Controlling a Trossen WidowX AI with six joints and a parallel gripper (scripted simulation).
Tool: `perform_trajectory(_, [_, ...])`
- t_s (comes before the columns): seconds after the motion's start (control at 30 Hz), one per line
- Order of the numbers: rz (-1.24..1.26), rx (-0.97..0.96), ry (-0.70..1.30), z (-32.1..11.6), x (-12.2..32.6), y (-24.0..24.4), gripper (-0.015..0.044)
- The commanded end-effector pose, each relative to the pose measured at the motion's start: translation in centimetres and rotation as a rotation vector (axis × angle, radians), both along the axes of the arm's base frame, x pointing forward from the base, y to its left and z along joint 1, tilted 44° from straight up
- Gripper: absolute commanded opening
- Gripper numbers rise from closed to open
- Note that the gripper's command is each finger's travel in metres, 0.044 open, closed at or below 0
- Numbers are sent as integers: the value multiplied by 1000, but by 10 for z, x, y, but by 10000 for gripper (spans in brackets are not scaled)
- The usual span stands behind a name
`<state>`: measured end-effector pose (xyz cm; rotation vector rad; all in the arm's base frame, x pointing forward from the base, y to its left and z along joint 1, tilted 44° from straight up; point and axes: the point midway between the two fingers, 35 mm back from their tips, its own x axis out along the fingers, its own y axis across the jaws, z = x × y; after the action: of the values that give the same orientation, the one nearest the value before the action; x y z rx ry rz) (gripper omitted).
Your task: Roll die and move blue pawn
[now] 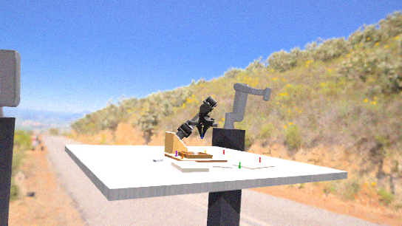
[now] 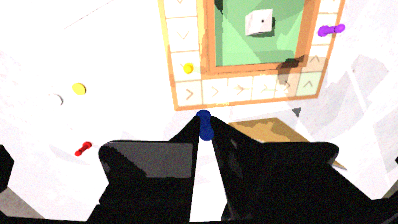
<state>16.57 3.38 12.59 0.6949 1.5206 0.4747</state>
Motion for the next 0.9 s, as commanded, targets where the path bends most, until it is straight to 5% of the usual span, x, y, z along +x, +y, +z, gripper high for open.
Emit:
perform_trajectory(0.0, [-3, 13, 15, -22, -1, 5, 0])
perform_trajectory(0.87, [-1, 21, 13, -86, -5, 39, 0])
